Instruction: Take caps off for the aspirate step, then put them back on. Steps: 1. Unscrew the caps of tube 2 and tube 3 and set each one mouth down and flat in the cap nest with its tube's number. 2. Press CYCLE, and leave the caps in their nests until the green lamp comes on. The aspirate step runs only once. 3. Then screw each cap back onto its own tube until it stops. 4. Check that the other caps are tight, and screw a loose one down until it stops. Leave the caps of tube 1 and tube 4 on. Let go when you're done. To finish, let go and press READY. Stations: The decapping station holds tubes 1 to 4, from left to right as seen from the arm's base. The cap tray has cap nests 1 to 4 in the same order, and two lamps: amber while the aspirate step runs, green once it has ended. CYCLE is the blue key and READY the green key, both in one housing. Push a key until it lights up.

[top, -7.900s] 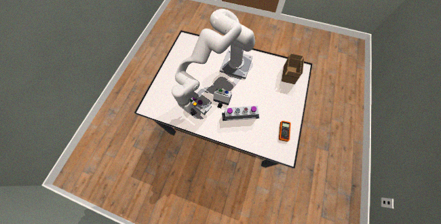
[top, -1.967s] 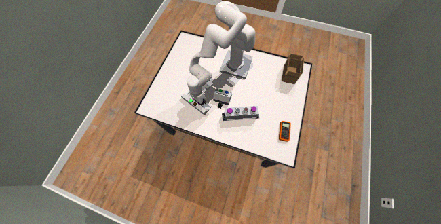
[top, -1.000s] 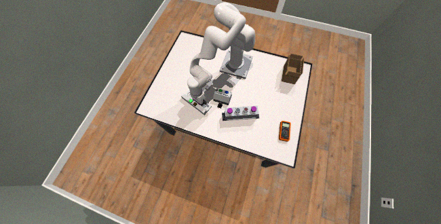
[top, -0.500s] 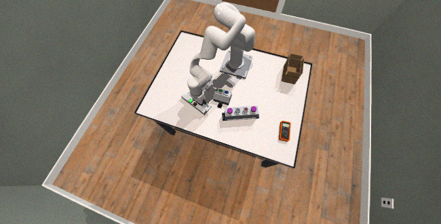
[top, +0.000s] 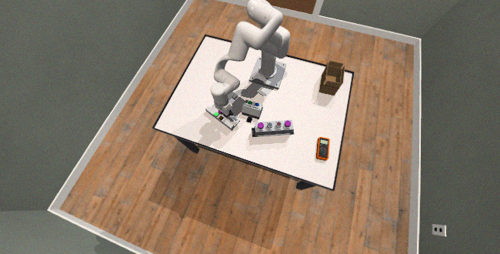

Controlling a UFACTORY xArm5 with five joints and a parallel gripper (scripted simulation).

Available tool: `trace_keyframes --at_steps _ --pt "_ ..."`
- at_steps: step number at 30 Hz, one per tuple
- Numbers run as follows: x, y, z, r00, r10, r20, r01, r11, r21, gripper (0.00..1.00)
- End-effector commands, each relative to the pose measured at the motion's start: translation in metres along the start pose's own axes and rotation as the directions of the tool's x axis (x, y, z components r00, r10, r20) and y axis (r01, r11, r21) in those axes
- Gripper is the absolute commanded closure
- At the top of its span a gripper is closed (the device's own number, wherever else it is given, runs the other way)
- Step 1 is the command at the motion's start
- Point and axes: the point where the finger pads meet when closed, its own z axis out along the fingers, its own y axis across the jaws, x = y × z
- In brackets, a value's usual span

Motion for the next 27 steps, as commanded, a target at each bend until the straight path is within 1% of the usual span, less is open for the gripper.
trace_keyframes --at_steps 1,2,4,17,24,27 --pt "-0.001 0.0 -0.031 1.0 0.0 0.003 0.0 1.0 0.009 1.0" --pt "-0.001 0.0 -0.036 1.0 0.0 0.003 0.0 1.0 0.009 1.0" --pt "-0.001 0.0 -0.036 1.0 0.0 0.003 0.0 1.0 0.009 1.0" --pt "-0.001 0.001 -0.101 1.0 0.0 0.003 0.0 1.0 0.009 1.0" --pt "-0.001 0.001 -0.101 1.0 0.0 0.003 0.0 1.0 0.009 1.0" --pt "0.008 0.024 -0.1 0.969 0.247 0.005 -0.247 0.969 0.007 1.0"
